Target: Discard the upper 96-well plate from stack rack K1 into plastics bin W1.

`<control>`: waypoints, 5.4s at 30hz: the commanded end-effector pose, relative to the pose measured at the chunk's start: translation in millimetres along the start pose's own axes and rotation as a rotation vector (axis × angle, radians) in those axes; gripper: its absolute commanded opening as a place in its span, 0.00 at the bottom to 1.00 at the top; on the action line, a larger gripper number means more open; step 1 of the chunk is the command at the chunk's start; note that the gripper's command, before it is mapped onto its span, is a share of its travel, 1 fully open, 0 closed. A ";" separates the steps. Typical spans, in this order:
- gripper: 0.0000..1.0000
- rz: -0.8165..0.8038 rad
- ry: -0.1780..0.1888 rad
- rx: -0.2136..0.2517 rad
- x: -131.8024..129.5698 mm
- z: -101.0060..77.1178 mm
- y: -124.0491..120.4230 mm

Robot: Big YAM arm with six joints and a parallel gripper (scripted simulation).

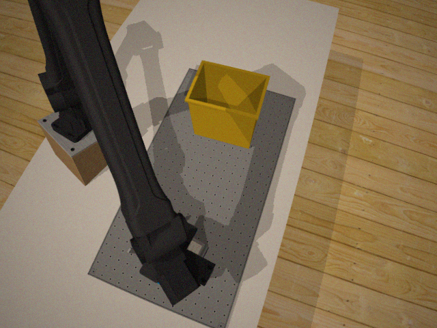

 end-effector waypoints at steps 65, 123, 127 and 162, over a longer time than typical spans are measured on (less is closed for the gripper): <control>0.00 0.008 0.000 -0.006 -3.9 1.0 5.3; 0.00 -0.005 -0.017 -0.058 -6.5 -72.3 18.4; 0.00 -0.005 -0.017 -0.059 -6.5 -77.7 18.5; 0.00 -0.008 -0.021 -0.065 -6.1 -131.5 18.5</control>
Point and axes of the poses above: the point where the finger pads meet when closed, its own z axis out along the fingers, its own x axis across the jaws, y = z × x, the point moved 5 cm from there along -z, back along the fingers, and after that the axes turned 15 degrees about z, right-handed, at the moved point
